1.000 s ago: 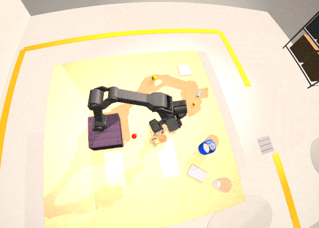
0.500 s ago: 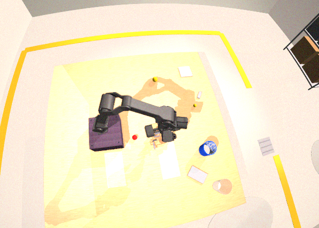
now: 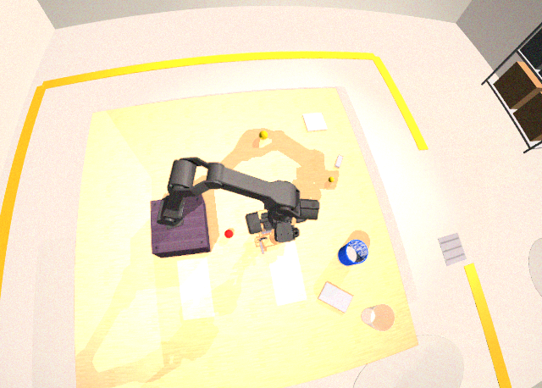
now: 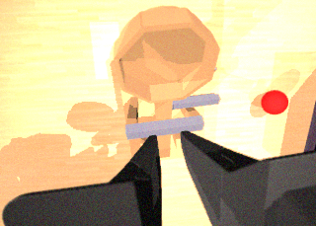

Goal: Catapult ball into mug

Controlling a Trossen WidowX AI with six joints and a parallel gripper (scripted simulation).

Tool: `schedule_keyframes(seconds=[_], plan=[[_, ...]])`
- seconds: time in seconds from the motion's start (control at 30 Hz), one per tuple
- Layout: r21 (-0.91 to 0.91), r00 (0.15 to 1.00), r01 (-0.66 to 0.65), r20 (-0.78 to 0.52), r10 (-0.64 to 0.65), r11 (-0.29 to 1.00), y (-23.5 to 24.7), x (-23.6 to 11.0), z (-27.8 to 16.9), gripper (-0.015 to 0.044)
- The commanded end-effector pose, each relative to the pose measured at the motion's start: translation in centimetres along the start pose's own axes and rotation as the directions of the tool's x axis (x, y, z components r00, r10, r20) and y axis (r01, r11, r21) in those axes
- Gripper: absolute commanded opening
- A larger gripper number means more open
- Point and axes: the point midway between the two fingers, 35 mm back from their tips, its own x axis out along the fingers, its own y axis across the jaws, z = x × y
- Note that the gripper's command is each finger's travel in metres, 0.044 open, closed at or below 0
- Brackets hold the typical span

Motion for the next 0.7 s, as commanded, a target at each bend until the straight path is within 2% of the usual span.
schedule_keyframes(seconds=[0.0,0.67], plan=[[0.006,1.000,0.003,-0.005,-0.003,1.000,-0.1,0.0,-0.1,0.0000],[0.006,1.000,0.003,-0.004,-0.003,1.000,0.1,1.6,0.9,0.0000]])
